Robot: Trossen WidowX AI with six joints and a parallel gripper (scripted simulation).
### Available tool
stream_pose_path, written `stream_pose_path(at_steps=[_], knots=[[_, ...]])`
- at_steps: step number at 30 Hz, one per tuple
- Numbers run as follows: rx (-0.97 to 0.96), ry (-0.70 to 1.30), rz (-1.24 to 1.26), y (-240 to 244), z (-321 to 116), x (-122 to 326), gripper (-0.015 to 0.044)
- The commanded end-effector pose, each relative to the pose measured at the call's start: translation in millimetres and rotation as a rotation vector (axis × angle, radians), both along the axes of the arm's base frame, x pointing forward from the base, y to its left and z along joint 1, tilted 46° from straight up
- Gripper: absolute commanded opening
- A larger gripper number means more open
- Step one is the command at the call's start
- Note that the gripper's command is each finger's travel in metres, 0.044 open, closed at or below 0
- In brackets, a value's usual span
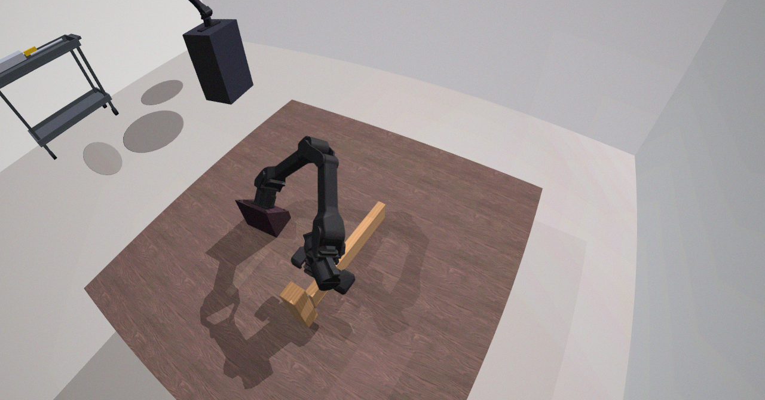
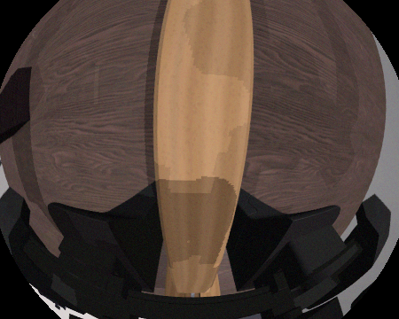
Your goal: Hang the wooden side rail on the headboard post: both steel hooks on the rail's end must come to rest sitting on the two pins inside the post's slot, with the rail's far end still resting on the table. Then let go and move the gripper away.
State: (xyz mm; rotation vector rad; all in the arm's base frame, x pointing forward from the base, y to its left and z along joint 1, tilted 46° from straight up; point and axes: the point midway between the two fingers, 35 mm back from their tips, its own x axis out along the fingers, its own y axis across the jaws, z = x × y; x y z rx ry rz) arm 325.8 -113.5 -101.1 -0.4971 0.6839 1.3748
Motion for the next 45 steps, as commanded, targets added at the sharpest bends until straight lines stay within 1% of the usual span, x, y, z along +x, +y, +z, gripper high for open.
stream_pose_path(at_steps=[1,45], knots=[[-0.007,-0.010,-0.003,-4.6,0.9,1.6,0.0000],[-0.007,-0.010,-0.003,-8.1,-1.7,0.4,0.0000]])
